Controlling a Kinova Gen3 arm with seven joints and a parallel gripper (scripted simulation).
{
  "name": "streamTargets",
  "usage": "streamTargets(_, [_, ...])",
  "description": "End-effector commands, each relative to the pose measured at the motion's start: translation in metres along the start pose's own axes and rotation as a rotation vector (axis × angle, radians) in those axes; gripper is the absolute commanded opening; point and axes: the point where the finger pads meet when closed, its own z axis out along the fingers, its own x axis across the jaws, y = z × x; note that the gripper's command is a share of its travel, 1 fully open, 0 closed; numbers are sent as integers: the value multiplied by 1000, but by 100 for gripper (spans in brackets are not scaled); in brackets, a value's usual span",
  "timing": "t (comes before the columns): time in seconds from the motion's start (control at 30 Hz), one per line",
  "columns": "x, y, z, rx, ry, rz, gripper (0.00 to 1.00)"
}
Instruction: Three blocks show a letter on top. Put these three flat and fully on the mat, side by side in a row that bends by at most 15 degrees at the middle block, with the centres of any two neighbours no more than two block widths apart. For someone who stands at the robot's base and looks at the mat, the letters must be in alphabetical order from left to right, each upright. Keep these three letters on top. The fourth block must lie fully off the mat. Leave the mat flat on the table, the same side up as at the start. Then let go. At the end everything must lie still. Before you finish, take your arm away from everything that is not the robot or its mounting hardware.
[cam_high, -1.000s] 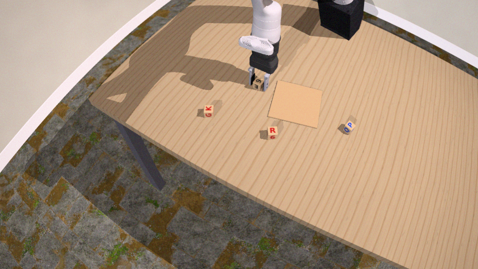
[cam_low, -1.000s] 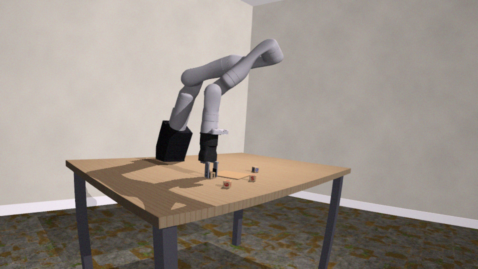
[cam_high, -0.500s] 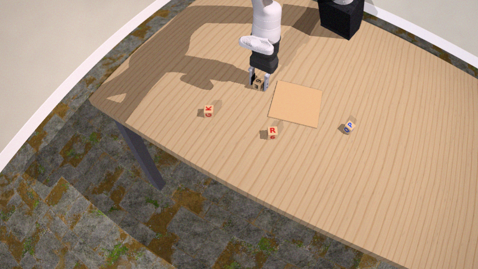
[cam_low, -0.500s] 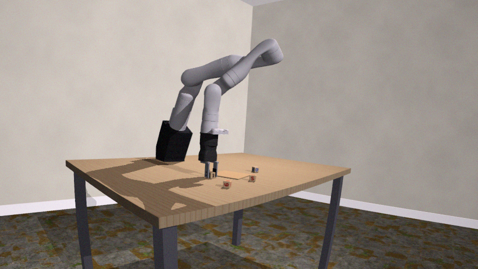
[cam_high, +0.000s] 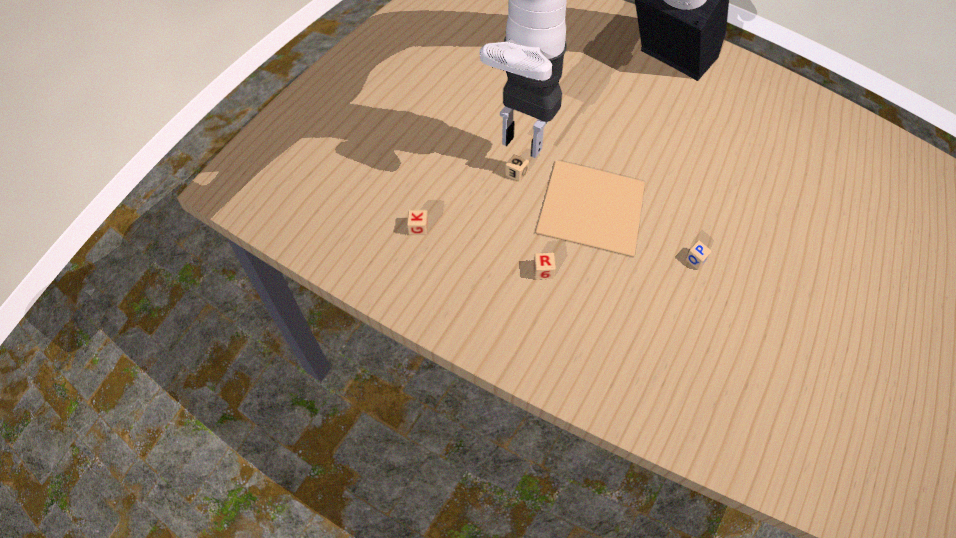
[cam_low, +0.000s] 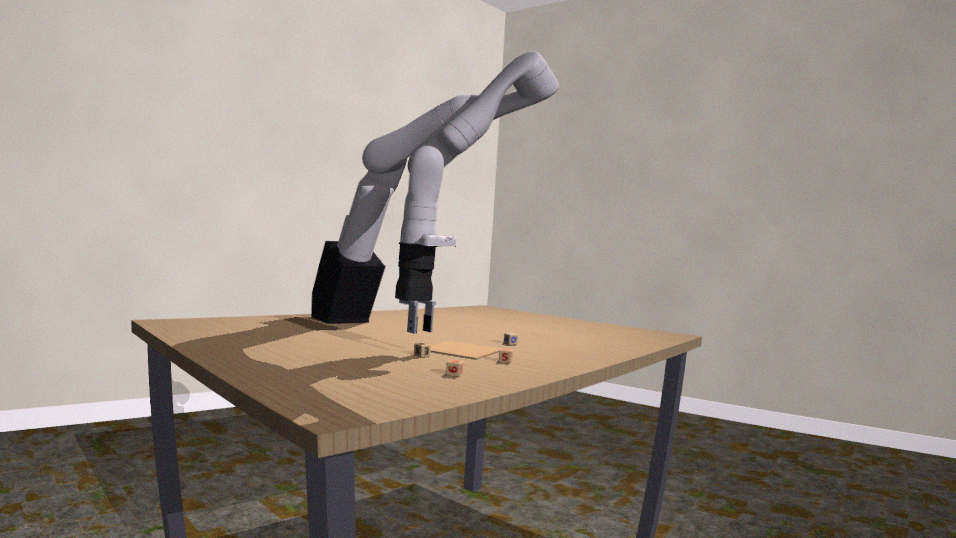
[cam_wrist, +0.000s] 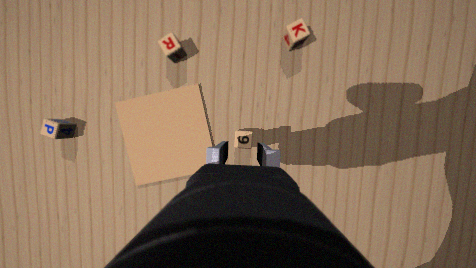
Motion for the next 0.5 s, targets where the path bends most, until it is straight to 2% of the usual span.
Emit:
streamTargets(0.0, [-5, -8, -13, 14, -9, 5, 79])
streamTargets(0.23, [-4, -10, -35, 18, -7, 2, 79])
streamTargets(0.47, [0, -11, -43, 23, -1, 18, 79])
